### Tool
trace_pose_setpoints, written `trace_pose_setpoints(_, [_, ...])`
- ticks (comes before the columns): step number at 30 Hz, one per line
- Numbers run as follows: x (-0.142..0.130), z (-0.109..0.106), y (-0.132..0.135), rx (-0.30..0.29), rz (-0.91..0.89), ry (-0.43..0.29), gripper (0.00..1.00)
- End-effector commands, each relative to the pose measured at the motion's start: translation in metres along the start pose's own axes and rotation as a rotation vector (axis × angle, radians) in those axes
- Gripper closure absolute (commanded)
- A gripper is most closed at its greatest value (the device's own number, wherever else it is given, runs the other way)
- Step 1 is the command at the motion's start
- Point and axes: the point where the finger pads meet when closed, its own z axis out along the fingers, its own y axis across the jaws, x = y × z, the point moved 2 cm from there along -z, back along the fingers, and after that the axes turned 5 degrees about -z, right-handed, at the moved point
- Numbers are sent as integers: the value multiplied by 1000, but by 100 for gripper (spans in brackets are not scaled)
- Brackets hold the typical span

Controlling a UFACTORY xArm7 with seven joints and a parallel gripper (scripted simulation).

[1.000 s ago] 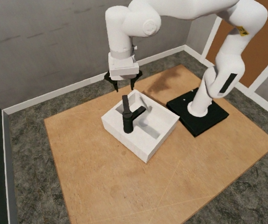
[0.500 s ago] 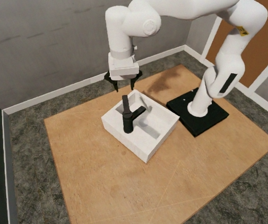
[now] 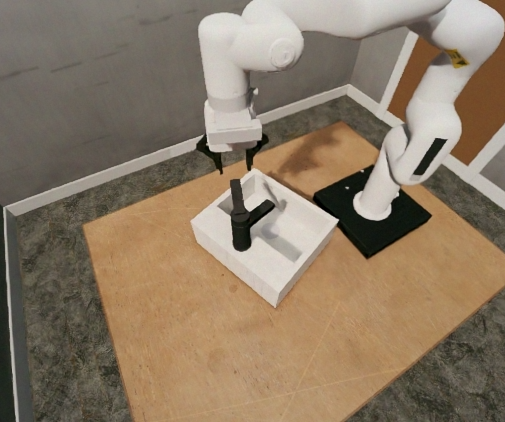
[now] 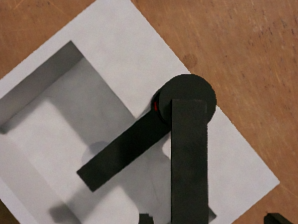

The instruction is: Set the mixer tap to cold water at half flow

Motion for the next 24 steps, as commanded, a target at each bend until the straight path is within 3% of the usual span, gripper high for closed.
trace_pose_setpoints(1, [0,0,1,-5,0,0,35])
trace_pose_setpoints(24, [0,30,1,-5,0,0,35])
